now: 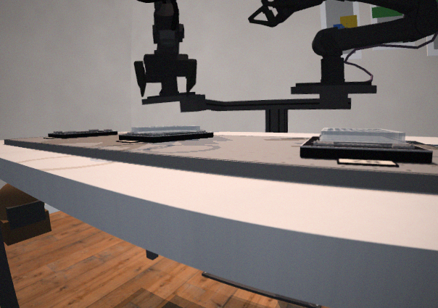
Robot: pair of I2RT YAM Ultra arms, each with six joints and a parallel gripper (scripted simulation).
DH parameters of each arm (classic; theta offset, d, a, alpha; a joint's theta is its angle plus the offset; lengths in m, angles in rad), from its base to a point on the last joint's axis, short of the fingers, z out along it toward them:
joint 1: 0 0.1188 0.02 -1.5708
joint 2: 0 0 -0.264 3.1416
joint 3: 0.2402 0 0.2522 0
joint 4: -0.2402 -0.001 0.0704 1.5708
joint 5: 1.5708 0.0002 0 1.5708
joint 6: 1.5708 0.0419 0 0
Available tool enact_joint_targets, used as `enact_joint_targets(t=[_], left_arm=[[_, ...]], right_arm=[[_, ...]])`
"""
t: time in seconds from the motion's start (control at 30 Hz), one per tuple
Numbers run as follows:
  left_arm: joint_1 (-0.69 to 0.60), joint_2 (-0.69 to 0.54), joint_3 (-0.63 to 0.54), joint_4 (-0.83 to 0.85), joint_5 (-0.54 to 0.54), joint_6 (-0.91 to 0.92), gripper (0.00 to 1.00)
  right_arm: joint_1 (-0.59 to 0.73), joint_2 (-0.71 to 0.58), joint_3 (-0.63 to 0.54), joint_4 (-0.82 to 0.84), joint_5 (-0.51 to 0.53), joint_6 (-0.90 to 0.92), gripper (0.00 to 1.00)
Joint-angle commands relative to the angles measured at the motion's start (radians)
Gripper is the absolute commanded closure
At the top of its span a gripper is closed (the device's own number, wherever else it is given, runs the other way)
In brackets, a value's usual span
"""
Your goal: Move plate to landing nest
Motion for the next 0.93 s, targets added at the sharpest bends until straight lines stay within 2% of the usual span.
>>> enact_joint_targets(t=[0.0, 0.9], left_arm=[[-0.009, -0.016, 0.03, -0.011, -0.013, -0.007, 0.0], [-0.009, -0.016, 0.03, -0.011, -0.013, -0.007, 0.0]], right_arm=[[-0.017, -0.029, -0.029, 0.078, -0.034, -0.041, 0.0], [-0.013, -0.018, -0.022, 0.079, -0.027, -0.036, 0.0]])
